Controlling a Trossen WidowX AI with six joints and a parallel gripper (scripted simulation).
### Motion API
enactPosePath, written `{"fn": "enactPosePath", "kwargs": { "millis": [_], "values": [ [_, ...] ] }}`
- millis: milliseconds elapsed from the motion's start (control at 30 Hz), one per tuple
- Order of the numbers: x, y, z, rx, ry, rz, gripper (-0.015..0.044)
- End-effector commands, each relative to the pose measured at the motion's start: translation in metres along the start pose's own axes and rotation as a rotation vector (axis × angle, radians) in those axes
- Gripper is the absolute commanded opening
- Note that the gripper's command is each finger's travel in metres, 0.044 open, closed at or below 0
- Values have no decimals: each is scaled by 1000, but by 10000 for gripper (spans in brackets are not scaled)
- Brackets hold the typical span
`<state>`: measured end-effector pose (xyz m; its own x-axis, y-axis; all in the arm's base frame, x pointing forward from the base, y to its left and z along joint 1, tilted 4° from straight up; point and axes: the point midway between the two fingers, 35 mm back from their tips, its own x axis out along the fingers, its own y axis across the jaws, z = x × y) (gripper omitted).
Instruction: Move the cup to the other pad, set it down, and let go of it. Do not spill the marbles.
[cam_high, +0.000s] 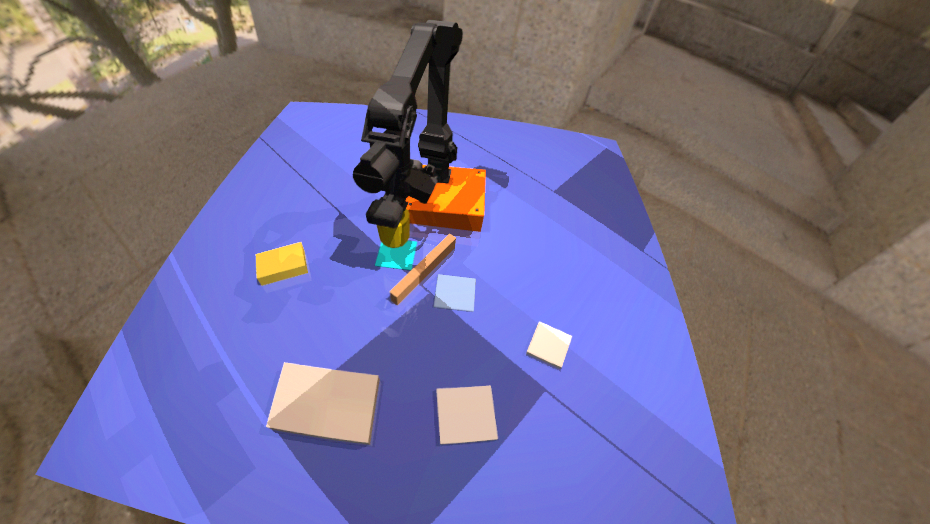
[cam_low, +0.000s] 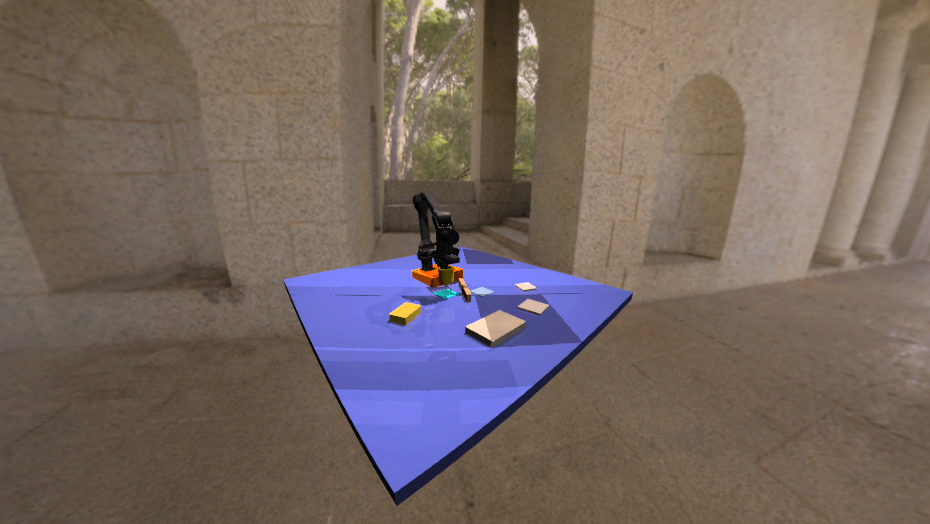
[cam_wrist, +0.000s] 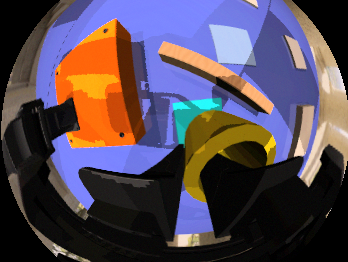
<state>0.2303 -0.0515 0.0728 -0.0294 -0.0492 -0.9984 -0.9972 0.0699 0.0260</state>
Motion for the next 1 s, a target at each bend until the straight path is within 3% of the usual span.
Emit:
{"fn": "enactPosePath", "kwargs": {
  "millis": [0, 967],
  "values": [
    [6, 1, -1, -6, 3, 4, 0],
    [45, 3, -2, -6, 3, 5, 0]
  ]
}}
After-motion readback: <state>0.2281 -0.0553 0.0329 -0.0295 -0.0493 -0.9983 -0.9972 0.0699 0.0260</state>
